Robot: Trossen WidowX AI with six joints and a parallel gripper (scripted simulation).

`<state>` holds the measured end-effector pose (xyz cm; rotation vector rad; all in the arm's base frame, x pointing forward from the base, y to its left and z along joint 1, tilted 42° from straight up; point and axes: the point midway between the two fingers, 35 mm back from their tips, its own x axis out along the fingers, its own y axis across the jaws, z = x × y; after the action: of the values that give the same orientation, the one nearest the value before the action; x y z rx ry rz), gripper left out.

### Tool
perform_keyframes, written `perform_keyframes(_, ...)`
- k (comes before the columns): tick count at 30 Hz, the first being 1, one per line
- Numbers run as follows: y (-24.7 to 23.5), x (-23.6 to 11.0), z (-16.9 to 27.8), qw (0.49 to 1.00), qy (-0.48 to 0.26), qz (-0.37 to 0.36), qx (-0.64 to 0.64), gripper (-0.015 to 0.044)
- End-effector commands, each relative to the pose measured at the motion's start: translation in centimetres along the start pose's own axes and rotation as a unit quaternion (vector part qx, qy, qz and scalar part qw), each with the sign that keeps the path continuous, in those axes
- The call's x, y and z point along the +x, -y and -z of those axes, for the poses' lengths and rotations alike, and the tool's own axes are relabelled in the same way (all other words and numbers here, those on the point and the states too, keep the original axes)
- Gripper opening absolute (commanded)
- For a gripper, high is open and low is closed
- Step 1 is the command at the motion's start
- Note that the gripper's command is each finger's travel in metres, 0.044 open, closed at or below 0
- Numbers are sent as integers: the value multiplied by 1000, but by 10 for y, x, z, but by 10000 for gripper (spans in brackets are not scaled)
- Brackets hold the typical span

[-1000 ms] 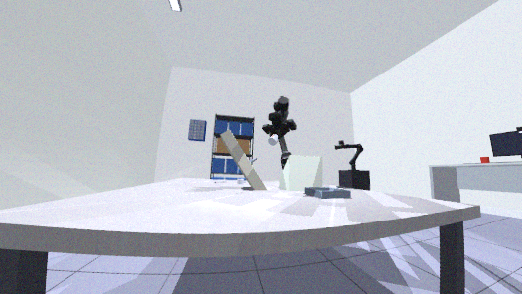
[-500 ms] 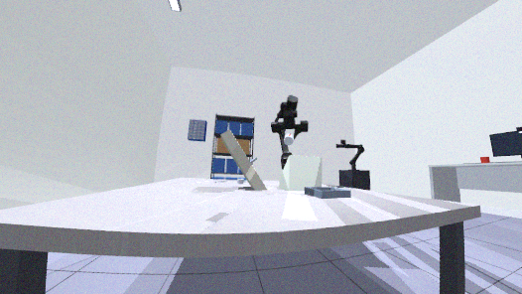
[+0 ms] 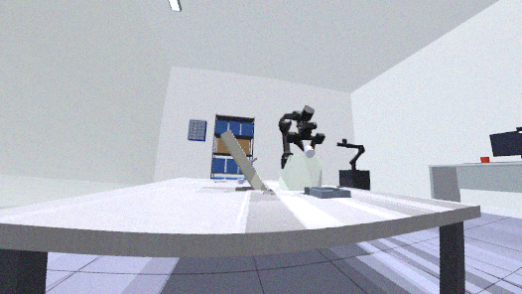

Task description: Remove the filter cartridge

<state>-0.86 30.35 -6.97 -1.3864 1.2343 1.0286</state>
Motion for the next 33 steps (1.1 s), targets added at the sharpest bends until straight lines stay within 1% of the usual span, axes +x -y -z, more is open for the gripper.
perform_keyframes(1, -26, 19, 12, 999, -1, -25, -43, 0)
perform_keyframes(13, -85, 61, 60, 983, -6, -92, -156, 0)
perform_keyframes(19, -86, 66, 63, 983, -6, -93, -158, 0)
perform_keyframes(30, -86, 120, 95, 983, -6, -93, -158, 0)
perform_keyframes(33, -86, 126, 100, 983, -7, -93, -158, 0)
